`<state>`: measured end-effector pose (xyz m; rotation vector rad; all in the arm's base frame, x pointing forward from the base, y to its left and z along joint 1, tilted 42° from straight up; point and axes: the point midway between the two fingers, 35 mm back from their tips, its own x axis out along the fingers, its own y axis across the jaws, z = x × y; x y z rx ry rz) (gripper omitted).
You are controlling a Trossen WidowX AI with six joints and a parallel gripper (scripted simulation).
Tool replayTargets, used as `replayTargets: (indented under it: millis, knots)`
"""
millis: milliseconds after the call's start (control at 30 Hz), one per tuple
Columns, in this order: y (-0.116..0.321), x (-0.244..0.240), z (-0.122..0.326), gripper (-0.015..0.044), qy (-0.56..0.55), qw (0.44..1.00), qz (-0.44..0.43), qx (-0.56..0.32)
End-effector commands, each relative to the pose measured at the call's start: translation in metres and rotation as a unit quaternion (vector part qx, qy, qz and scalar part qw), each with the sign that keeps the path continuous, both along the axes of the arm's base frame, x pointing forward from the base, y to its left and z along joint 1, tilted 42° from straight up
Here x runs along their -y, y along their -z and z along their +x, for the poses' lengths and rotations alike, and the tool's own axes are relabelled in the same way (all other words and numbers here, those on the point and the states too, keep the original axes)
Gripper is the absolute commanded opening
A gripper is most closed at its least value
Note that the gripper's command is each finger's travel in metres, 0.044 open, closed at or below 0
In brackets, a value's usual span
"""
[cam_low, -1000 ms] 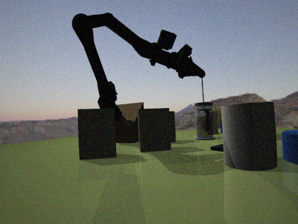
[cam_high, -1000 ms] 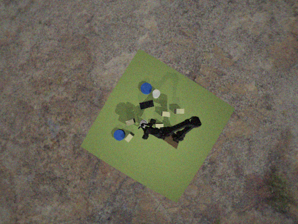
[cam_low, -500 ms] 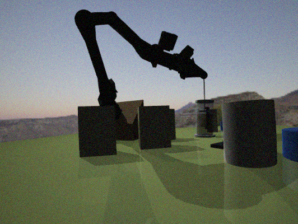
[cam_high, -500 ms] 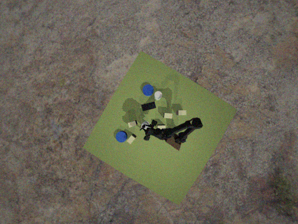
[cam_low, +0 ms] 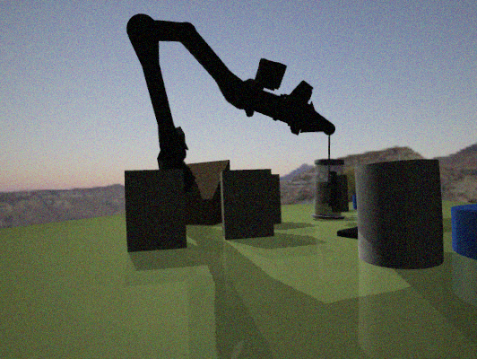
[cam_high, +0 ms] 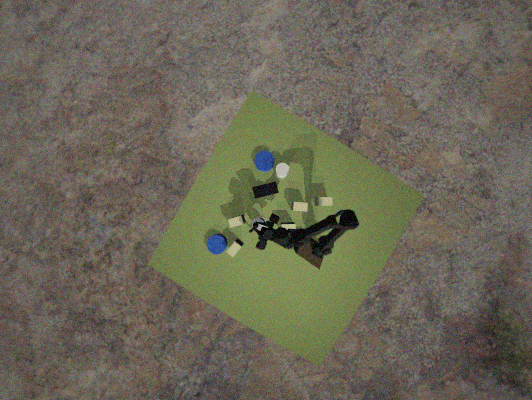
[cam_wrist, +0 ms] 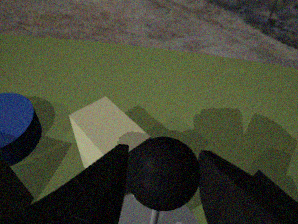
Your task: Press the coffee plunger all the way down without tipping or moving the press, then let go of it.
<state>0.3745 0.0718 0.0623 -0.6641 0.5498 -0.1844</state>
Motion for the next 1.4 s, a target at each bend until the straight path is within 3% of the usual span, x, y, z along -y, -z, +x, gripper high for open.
replayTargets:
  millis: [0, 1367]
  knots:
    - [0.023, 0.019, -0.008, 0.0121, 0.013, 0.999, -0.015, -0.029]
    - [0.039, 0.030, 0.005, 0.0121, 0.012, 0.999, -0.017, -0.026]
